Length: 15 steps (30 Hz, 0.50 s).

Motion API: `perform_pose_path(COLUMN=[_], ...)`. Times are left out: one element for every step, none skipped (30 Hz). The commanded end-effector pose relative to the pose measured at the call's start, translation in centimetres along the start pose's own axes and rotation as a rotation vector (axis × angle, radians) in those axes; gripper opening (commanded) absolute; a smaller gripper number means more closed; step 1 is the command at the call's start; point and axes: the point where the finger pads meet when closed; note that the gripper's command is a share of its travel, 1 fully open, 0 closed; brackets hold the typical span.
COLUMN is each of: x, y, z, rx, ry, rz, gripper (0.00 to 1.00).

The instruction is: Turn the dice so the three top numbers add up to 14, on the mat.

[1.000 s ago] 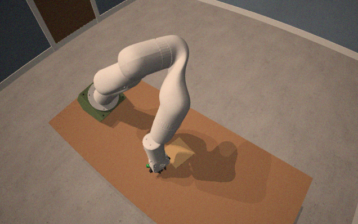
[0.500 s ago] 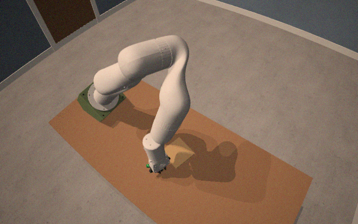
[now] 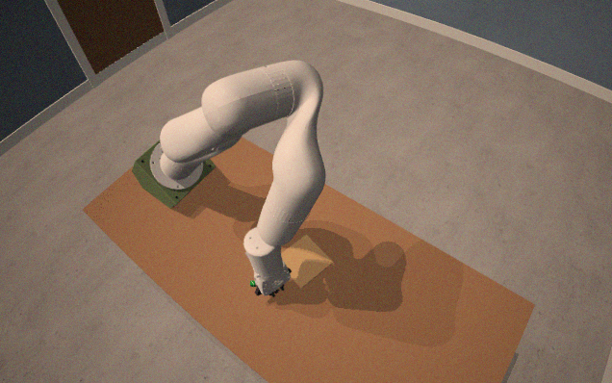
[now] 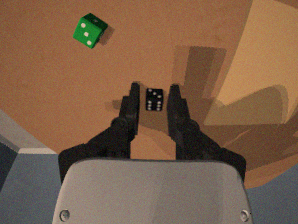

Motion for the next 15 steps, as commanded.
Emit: perform_pose_path(x=[-0.02,-0.02,-0.02,-0.02,-0.02,-0.02,-0.02,-0.02,-0.02,-0.02,-0.02,-0.02,-0.02,-0.02,-0.02], y=[-0.04,-0.04,-0.04,-0.04,-0.04,-0.04,-0.04,-0.04,-0.04,-0.04,-0.04,-0.04,-0.04,-0.04,-0.04], z=[-0.01,-0.01,-0.01,-0.01,-0.01,-0.01,-0.01,-0.01,-0.01,-0.01,-0.01,-0.01,-0.01,-0.01,-0.01], rx=[0.0,0.0,0.0,0.0,0.0,0.0,0.0,0.0,0.0,0.0,0.0,0.0,0.0,0.0,0.0], ry=[0.0,0.0,0.0,0.0,0.0,0.0,0.0,0.0,0.0,0.0,0.0,0.0,0.0,0.0,0.0], rz=[-0.001,-0.001,-0.001,-0.001,-0.001,-0.001,-0.001,-0.001,-0.001,-0.001,-0.001,-0.001,-0.001,-0.001,-0.001], gripper=[0.31,0.31,0.31,0.31,0.31,0.11,0.11,0.11,0.11,0.11,0.11,0.11,0.11,0.11,0.11])
Point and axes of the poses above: the point where the finger pads meet when closed, its own x axis out along the fingers, its own z axis across the jaws, y = z × x, and after that the axes turned 9 degrees about -x, right-handed
